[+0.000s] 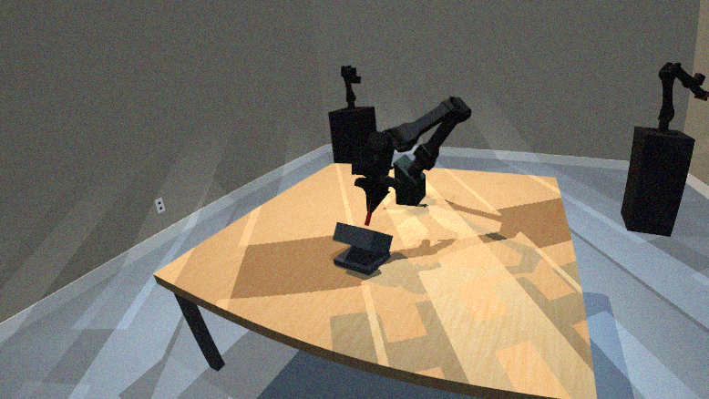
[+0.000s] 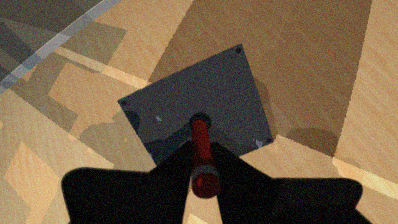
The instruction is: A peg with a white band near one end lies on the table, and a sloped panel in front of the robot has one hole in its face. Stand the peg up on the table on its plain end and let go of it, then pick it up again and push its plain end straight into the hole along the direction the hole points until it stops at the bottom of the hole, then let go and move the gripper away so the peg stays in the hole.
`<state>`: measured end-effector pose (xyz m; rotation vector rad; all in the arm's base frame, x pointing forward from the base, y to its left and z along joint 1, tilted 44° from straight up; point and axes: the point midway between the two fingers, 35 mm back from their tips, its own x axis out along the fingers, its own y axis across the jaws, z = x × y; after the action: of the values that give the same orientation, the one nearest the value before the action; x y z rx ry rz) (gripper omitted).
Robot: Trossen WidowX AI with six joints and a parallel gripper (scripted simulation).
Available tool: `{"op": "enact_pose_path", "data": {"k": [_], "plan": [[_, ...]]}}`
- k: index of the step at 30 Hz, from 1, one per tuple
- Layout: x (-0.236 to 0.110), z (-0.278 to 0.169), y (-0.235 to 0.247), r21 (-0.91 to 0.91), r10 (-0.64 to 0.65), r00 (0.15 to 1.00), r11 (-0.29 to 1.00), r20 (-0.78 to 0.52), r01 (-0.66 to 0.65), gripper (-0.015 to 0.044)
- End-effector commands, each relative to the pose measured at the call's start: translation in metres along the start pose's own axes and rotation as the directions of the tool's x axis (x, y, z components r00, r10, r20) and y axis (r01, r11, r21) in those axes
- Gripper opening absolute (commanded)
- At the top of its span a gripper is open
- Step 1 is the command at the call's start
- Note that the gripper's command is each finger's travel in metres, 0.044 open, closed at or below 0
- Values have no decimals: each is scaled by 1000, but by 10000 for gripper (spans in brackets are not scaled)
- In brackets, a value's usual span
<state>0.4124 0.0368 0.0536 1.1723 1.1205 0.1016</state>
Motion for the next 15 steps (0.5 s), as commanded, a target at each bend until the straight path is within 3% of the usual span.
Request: {"op": "enact_pose_path", "data": {"k": [1,15], "plan": [[0,0,0,0,-1,1000,1000,-1,1,0],[7,0,-2,0,0,1000,1000,-1,0,0]]}}
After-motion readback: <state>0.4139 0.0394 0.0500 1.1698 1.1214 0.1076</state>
